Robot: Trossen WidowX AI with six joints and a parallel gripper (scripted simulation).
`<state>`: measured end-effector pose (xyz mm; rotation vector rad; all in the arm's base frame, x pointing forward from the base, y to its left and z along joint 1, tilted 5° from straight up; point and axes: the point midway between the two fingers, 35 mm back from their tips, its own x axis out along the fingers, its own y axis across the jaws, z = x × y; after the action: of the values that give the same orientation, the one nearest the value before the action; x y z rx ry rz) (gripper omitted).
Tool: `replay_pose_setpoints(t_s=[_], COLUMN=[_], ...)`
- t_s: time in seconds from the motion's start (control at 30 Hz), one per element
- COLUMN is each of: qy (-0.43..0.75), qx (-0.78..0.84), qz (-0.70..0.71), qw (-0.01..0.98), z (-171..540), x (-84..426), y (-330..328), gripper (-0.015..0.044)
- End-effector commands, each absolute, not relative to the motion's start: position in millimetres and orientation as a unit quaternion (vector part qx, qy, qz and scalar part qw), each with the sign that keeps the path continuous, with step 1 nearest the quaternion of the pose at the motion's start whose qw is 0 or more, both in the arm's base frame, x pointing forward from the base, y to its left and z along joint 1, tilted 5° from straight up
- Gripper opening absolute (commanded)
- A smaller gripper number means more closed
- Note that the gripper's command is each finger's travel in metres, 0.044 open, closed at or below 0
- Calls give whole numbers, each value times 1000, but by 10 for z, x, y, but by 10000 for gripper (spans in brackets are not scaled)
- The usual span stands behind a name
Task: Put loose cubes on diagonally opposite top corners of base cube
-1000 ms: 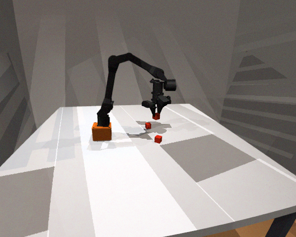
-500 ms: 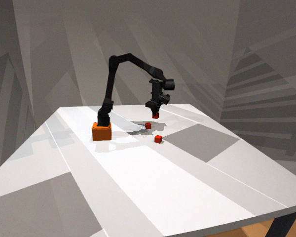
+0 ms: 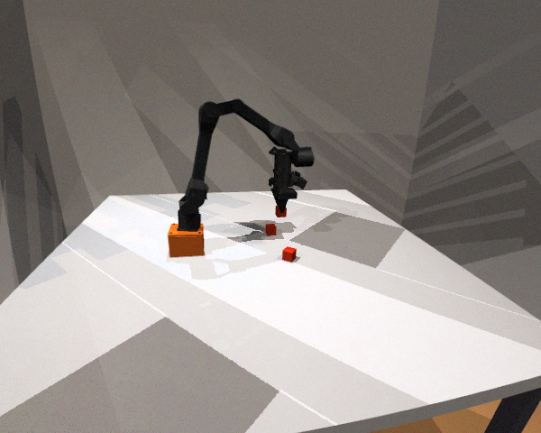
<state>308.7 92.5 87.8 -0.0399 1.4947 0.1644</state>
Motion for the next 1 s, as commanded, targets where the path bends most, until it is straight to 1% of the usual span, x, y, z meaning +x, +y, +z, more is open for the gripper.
replay_pose_setpoints(t_s=[0.0, 0.47, 0.97], qy=[670, 599, 594], qx=[-92, -299, -308], qz=[142, 334, 342], qw=[723, 664, 660], z=[817, 702, 696], x=[3035, 2900, 2893], y=[1032, 1363, 1378], gripper=[105, 105, 105])
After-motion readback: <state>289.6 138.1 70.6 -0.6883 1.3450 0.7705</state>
